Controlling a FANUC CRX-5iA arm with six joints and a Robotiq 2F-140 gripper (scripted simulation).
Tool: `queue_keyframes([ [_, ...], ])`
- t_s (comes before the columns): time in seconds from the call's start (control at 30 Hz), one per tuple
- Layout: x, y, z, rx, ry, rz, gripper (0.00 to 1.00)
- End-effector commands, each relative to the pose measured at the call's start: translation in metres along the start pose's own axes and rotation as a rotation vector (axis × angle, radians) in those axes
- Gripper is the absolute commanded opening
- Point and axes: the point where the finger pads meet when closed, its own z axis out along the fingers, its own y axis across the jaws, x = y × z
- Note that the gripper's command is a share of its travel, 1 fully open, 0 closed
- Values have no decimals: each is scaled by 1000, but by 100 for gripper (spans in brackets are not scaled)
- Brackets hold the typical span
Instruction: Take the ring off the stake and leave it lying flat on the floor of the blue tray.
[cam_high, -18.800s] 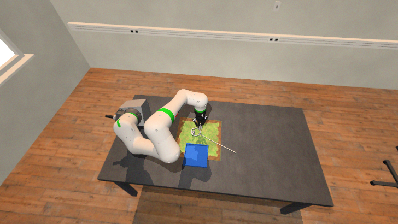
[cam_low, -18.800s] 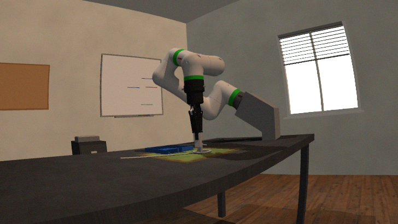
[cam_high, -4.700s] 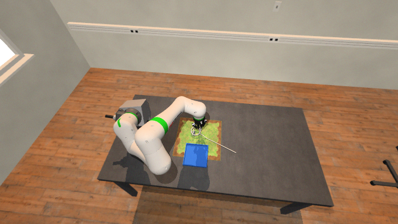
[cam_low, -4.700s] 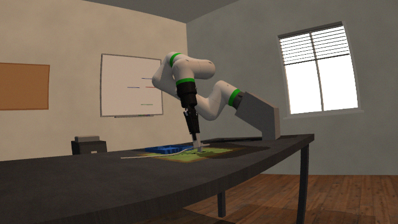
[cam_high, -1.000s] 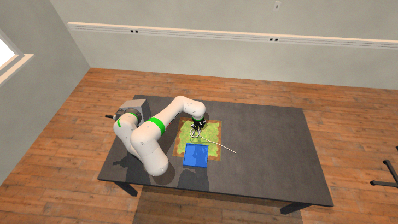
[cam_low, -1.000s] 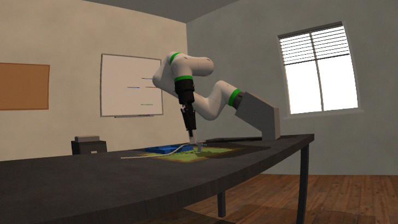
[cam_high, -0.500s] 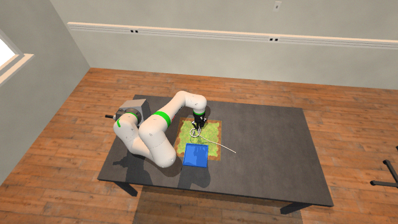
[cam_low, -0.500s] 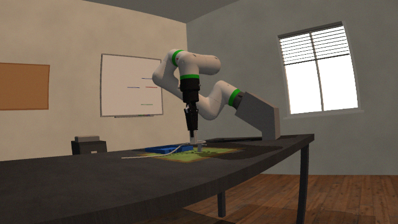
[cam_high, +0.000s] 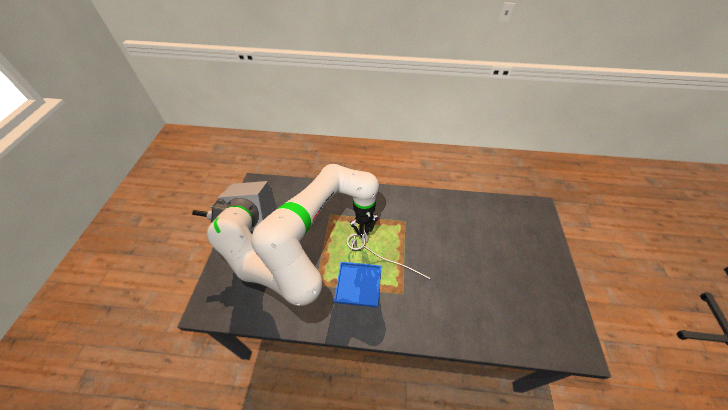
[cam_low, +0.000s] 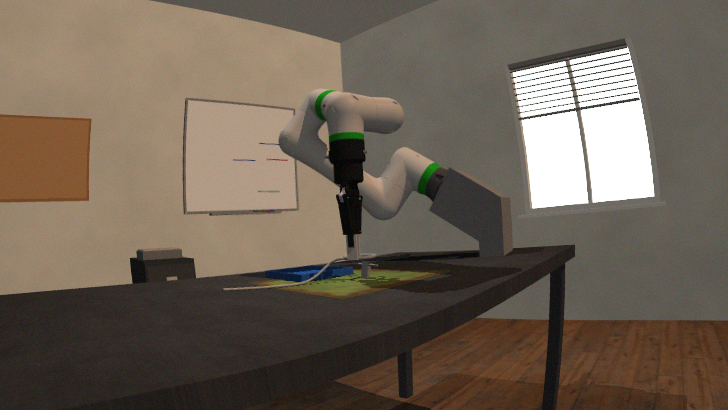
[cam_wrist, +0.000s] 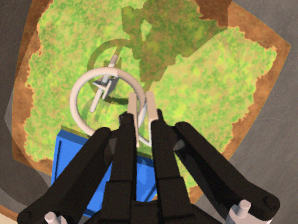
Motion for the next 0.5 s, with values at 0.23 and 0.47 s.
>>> queue_keyframes([
  [0.23,0,1,-5,-2,0,0,10],
  [0.47,-1,0,-7,-5,5,0,10],
])
